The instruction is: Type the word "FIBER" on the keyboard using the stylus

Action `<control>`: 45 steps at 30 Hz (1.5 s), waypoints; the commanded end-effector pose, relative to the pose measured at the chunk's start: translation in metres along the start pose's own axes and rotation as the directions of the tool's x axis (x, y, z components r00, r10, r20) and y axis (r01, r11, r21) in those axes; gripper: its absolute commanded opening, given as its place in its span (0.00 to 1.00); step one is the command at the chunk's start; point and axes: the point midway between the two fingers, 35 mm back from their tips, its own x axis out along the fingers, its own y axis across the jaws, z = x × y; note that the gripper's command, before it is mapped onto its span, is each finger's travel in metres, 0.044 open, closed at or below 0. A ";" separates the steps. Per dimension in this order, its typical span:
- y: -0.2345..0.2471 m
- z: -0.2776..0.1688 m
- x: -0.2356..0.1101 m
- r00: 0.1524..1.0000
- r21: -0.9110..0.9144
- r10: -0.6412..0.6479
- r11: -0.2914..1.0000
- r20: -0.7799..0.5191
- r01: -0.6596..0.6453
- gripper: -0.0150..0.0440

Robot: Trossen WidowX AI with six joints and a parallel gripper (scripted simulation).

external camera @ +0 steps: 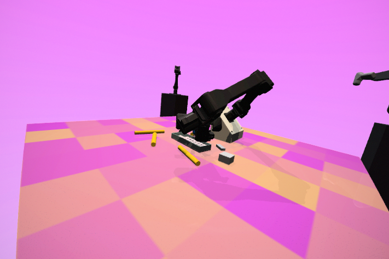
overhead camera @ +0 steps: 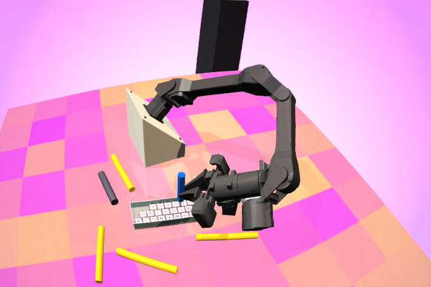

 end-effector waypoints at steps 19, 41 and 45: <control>0.005 -0.022 -0.003 1.000 0.009 -0.009 1.000 0.006 0.009 0.25; 0.011 -0.011 0.014 1.000 0.005 -0.011 1.000 0.004 0.011 0.30; 0.011 -0.011 0.014 1.000 0.005 -0.011 1.000 0.004 0.011 0.39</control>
